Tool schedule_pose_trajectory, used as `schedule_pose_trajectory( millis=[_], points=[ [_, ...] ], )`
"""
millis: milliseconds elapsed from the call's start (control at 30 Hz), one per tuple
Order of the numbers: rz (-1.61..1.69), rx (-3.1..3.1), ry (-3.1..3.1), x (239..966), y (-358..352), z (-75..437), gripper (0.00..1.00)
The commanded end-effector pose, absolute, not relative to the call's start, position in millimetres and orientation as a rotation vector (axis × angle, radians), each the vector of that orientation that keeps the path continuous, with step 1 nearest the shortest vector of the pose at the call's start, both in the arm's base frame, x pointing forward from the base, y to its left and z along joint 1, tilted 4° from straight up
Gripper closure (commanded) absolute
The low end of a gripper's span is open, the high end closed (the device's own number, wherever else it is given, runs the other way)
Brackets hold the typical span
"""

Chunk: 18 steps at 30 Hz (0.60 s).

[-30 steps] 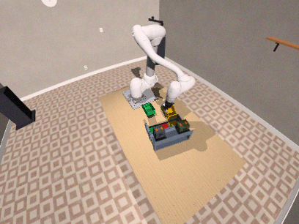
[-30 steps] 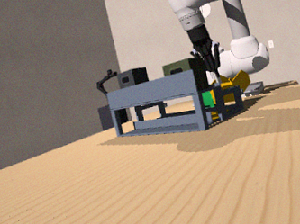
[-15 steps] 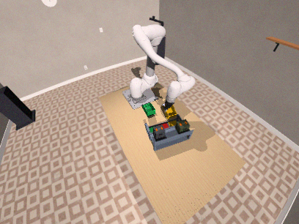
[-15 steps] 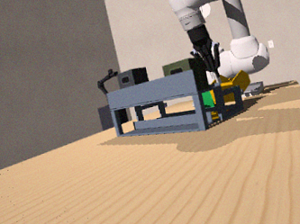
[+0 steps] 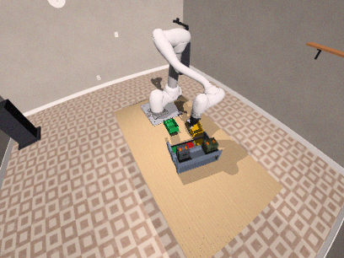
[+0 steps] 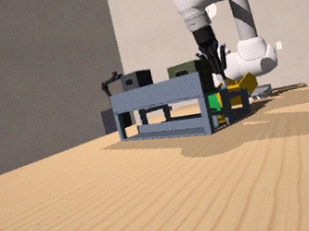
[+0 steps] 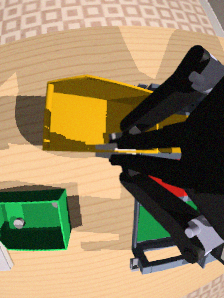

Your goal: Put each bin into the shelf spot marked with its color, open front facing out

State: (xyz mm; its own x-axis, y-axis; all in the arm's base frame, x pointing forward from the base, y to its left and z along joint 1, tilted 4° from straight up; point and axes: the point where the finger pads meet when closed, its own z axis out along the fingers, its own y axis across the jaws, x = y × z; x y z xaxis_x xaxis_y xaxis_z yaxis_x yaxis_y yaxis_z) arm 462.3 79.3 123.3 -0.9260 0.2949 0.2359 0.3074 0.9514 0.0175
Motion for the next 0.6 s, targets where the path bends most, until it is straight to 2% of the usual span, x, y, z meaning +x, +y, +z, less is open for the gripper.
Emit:
schedule_pose_trajectory(
  millis=[0, 567],
  points=[
    [-0.085, -0.448, -2.867, 463.6, 79.0, 125.0, 0.90],
    [-0.085, -0.448, -2.866, 471.6, 76.3, 125.4, 0.90]
  ],
)
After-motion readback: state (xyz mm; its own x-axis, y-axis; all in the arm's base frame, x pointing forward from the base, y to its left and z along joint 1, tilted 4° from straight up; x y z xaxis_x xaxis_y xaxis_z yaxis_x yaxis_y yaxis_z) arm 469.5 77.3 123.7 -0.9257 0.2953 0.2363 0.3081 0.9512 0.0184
